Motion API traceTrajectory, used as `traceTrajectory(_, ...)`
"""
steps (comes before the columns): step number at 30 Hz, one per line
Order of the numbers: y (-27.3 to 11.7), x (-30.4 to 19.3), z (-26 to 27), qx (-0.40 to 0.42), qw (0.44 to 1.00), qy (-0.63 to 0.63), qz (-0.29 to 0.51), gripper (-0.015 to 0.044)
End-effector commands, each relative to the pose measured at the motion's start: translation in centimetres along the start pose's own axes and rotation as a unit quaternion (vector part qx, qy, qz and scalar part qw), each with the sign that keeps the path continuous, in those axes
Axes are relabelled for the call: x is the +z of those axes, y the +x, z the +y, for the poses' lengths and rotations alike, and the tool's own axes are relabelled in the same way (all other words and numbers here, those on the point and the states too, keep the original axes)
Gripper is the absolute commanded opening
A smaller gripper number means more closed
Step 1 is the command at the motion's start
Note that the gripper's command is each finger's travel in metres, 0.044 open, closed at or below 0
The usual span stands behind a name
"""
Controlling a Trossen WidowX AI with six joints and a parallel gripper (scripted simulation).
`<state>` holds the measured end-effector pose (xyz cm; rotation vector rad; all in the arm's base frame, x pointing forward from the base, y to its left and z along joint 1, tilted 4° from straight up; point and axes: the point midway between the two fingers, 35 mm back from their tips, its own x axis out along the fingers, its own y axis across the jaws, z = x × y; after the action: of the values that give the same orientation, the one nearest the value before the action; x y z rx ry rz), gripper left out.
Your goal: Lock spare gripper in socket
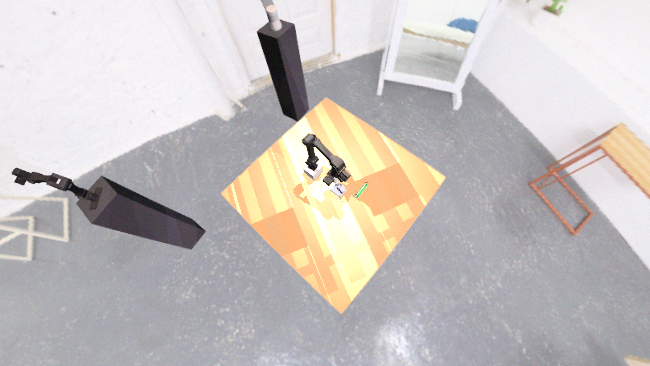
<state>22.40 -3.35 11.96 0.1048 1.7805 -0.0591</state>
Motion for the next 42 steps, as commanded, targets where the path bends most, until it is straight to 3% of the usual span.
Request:
traceTrajectory(1,0.5,0.8,0.1,0.002,1.000,-0.005,-0.003,0.0000)
traceTrajectory(42,3.3,3.3,0.0,0.002,1.000,-0.004,-0.006,0.0000)
